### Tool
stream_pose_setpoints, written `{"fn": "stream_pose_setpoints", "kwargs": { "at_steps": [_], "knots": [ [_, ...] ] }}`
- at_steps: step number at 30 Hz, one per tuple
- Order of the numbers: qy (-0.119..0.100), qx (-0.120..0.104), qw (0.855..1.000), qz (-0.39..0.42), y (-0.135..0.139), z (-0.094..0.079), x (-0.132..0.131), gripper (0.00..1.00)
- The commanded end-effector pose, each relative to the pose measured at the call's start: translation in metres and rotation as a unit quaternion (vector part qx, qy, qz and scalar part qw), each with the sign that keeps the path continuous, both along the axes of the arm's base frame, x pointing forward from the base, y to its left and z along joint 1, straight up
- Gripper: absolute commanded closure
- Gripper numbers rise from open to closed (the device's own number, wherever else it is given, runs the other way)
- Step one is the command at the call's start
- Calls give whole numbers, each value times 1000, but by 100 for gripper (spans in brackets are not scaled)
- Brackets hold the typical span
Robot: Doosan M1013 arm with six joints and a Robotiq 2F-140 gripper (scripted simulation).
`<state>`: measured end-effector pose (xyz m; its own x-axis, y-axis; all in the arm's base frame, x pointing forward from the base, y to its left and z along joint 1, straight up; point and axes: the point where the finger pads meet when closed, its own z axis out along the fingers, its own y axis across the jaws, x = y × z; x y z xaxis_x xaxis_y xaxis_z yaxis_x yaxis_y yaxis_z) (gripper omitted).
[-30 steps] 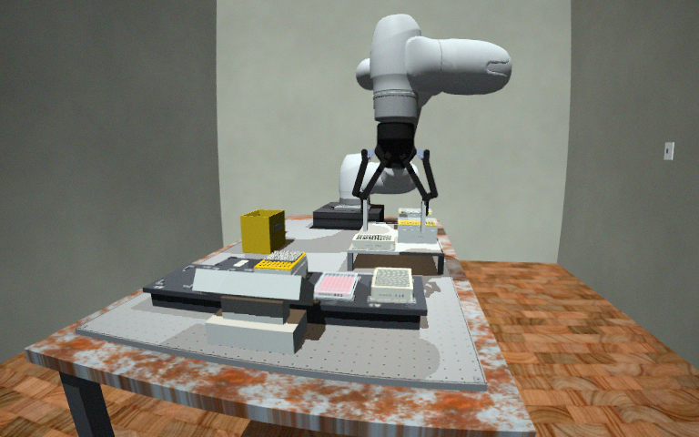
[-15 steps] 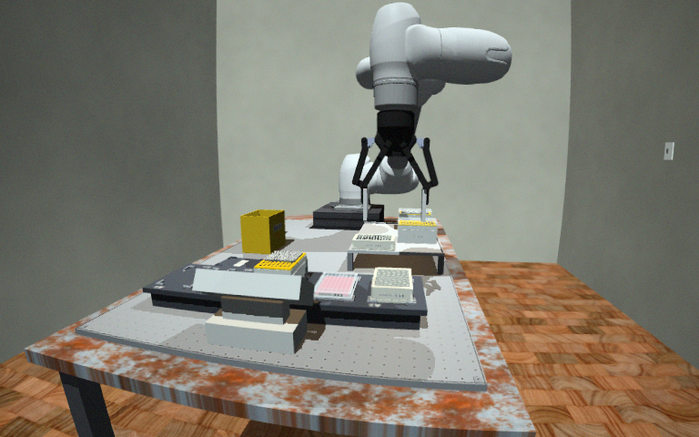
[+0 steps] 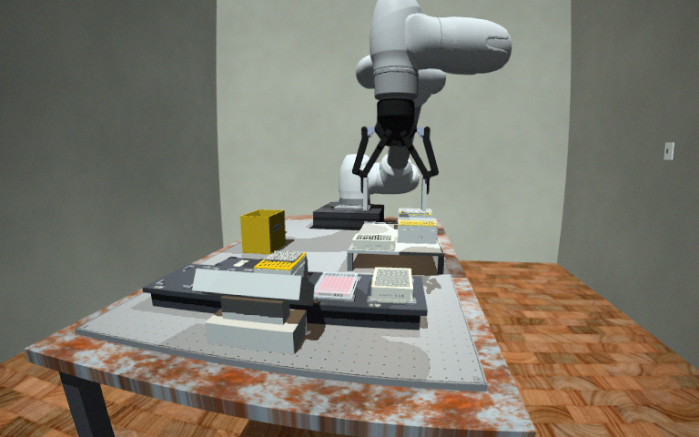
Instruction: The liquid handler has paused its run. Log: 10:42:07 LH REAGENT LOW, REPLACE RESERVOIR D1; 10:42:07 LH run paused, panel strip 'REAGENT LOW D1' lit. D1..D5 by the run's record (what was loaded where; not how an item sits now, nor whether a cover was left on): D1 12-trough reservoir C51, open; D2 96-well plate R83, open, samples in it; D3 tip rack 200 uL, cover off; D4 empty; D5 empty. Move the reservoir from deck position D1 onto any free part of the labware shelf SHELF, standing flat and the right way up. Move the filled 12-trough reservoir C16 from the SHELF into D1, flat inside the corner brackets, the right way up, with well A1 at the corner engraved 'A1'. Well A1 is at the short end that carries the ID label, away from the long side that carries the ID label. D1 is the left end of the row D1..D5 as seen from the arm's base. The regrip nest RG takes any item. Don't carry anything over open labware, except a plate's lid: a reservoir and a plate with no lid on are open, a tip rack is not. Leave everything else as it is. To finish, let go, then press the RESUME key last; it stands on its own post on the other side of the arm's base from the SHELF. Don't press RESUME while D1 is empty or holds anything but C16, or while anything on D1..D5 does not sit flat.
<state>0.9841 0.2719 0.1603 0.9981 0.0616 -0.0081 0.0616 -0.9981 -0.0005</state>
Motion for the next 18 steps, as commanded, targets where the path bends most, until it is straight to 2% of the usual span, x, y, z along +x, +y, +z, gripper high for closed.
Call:
{"fn": "stream_pose_setpoints", "kwargs": {
  "at_steps": [1,18],
  "knots": [
    [0,0,1000,0,0,5,0,23],
    [0,0,1000,0,0,30,0,23]
  ]
}}
